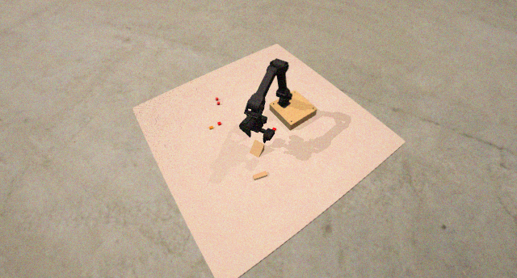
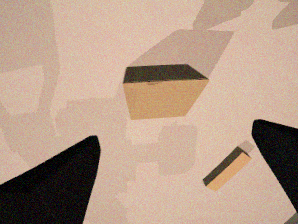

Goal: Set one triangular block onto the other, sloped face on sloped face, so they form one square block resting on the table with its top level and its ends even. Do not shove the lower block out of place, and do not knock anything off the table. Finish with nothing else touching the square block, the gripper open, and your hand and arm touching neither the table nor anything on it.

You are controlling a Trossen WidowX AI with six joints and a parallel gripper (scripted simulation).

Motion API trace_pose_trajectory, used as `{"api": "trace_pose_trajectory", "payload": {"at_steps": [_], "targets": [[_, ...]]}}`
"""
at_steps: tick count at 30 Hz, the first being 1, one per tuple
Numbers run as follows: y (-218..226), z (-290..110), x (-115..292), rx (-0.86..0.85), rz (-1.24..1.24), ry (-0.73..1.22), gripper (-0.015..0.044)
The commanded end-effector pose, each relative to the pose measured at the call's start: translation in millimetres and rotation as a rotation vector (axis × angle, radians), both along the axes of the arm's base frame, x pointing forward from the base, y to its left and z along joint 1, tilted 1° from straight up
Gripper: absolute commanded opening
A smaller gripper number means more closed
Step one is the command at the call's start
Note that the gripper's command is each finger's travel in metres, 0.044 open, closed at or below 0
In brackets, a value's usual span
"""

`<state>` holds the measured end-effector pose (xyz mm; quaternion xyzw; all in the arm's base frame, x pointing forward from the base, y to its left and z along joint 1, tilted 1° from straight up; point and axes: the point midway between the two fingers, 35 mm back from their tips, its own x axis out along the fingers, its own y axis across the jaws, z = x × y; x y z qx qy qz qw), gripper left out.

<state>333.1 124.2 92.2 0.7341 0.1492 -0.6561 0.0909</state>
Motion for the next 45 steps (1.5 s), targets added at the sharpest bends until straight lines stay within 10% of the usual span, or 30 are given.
{"api": "trace_pose_trajectory", "payload": {"at_steps": [1, 45], "targets": [[1, -7, 0, -0.003, -0.003, 0.009, 0.044], [4, -76, 6, 0.004, 0.003, -0.019, 0.044]]}}
